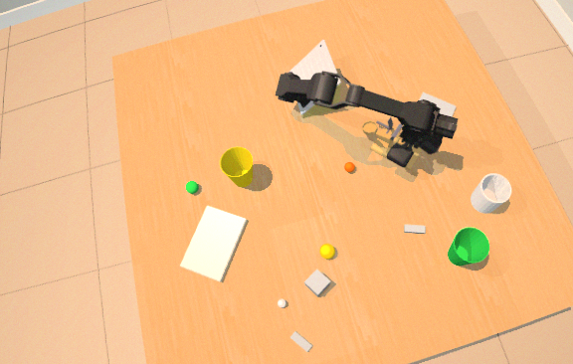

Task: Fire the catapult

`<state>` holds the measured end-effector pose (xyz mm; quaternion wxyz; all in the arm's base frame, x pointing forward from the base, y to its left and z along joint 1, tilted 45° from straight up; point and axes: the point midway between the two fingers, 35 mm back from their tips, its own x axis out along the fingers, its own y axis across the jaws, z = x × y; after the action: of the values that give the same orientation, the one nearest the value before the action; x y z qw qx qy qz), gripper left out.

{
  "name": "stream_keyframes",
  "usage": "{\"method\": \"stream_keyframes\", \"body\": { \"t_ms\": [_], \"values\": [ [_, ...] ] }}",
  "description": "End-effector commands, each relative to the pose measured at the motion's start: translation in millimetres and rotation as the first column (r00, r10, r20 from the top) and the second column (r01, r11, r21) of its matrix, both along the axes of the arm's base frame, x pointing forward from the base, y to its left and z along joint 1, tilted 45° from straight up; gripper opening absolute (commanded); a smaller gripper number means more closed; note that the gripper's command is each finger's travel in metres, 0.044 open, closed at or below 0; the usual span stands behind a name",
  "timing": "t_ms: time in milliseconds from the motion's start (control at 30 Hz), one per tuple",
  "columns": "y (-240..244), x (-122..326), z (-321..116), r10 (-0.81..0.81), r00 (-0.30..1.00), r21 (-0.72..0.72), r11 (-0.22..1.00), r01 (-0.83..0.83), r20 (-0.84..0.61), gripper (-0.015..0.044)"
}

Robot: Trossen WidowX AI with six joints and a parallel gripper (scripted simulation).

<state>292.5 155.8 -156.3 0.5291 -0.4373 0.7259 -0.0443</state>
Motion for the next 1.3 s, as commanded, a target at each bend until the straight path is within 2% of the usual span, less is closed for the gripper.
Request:
{"method": "stream_keyframes", "body": {
  "t_ms": [0,33,167,467,1267],
  "values": [
    [0.4,0.1,0.2,-0.001,1.0,0.001,1.0,0.001,0.0,0.0098],
    [0.4,0.1,0.2,-0.001,1.0,0.001,1.0,0.001,0.0,0.0092],
    [27.4,2.6,27.8,0.0,1.0,0.002,1.0,0.0,-0.001,0.0],
    [33.2,2.2,34.3,0.003,1.0,0.0,1.0,-0.003,-0.003,0.0],
    [6.7,0.5,5.9,0.006,1.0,-0.003,1.0,-0.006,-0.003,0.0]
  ]
}}
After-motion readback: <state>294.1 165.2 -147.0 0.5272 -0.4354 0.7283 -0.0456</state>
